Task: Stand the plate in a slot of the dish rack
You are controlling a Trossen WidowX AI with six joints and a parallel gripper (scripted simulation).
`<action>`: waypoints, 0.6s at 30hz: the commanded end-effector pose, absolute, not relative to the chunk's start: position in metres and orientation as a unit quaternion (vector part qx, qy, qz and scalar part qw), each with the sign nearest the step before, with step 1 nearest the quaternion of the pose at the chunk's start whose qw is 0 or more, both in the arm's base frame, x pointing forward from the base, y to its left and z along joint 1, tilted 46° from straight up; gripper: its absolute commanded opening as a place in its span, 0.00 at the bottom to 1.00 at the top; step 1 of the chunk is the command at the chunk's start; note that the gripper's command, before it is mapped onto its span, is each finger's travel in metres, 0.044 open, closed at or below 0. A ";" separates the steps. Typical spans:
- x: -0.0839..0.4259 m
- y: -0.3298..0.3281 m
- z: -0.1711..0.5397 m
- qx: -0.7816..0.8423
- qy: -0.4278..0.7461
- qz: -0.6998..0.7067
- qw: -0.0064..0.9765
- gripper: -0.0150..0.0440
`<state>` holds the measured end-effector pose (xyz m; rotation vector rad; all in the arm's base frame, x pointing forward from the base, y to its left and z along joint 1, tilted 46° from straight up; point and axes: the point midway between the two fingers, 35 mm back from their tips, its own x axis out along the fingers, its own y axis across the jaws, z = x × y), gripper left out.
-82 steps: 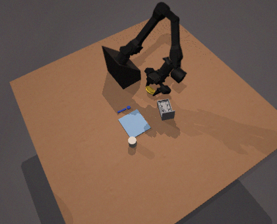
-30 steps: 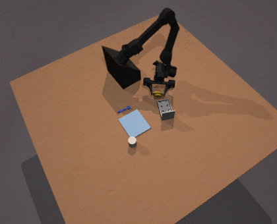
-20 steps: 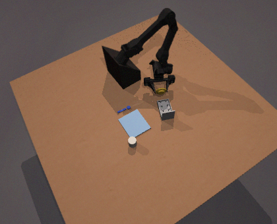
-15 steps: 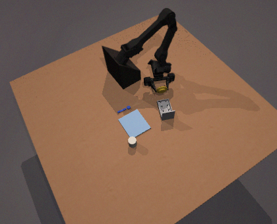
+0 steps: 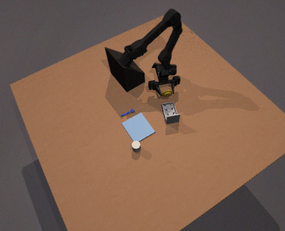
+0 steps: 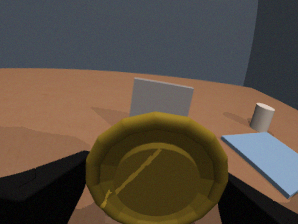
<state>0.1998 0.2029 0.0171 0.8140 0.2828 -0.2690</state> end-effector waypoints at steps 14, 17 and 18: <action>0.219 0.198 0.011 0.395 0.136 -0.131 0.899 0.25; 0.225 0.197 0.010 0.399 0.134 -0.130 0.898 0.25; 0.227 0.197 0.010 0.400 0.134 -0.130 0.898 0.25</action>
